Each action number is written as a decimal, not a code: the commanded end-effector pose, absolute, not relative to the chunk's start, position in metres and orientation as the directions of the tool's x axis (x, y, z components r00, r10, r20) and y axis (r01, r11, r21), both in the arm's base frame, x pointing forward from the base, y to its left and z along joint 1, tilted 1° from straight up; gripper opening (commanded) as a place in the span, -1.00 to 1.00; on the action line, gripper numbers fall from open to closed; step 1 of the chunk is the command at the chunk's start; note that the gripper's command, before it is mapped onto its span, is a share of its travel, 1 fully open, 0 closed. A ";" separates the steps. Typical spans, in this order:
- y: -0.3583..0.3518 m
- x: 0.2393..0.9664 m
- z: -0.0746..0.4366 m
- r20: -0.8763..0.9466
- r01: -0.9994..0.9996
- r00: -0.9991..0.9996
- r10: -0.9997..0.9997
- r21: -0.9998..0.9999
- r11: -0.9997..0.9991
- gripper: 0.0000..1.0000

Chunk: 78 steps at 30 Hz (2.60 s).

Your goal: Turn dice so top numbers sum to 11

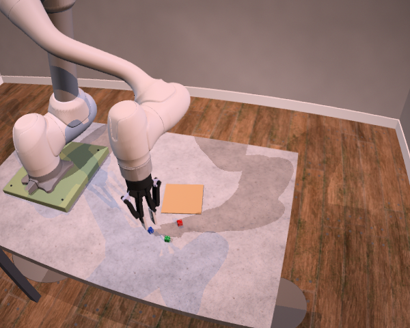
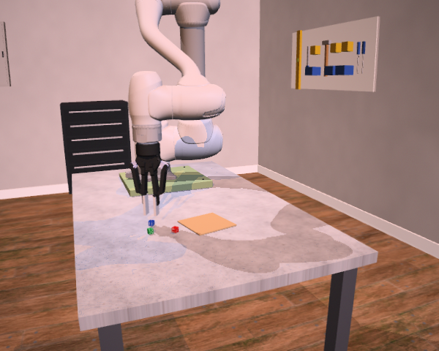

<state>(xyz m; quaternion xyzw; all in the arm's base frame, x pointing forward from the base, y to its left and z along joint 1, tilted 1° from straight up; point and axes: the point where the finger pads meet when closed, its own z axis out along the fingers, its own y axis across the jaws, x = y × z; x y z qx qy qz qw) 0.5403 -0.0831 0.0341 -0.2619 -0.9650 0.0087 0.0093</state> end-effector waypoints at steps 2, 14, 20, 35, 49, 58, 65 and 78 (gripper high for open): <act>-0.085 0.539 0.027 0.014 0.505 -0.863 0.505 -0.021 0.863 -0.63; -0.085 0.539 0.021 0.014 0.505 -0.863 0.505 -0.021 0.863 -0.63; -0.085 0.539 0.021 0.014 0.505 -0.863 0.505 -0.021 0.863 -0.63; -0.085 0.539 0.021 0.014 0.505 -0.863 0.505 -0.021 0.863 -0.63; -0.085 0.539 0.021 0.014 0.505 -0.863 0.505 -0.021 0.863 -0.63; -0.085 0.539 0.021 0.014 0.505 -0.863 0.505 -0.021 0.863 -0.63; -0.086 0.539 0.021 0.014 0.505 -0.863 0.505 -0.021 0.863 -0.63; -0.087 0.538 0.021 0.014 0.505 -0.863 0.505 -0.021 0.863 -0.63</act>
